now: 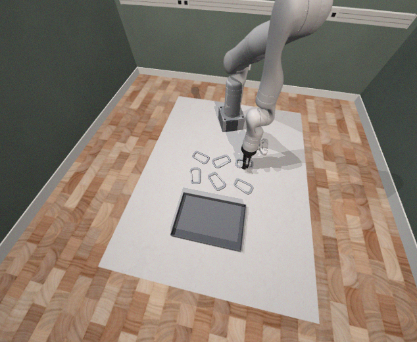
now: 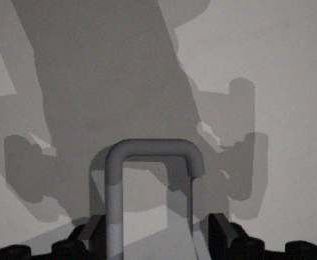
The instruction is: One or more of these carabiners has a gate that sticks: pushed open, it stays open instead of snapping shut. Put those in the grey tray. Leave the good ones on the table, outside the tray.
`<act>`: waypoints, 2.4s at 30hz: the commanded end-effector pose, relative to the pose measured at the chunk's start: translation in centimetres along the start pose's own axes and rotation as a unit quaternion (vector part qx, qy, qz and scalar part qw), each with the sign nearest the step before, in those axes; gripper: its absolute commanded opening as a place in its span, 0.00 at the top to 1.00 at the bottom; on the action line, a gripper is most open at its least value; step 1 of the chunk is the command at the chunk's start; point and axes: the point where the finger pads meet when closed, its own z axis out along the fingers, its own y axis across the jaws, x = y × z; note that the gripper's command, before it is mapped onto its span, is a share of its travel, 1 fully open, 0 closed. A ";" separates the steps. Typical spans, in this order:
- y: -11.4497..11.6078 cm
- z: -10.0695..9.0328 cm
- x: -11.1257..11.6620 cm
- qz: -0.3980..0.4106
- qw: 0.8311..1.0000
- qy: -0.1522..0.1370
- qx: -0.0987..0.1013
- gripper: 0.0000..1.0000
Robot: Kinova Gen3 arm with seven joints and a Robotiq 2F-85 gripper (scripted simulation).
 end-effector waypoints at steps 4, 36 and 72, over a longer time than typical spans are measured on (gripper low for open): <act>0.0 0.0 0.0 0.000 1.000 0.000 -0.001 0.00; 0.0 0.0 0.0 0.000 1.000 0.000 -0.001 0.00; 0.1 -8.2 0.3 0.003 1.000 0.000 0.001 0.00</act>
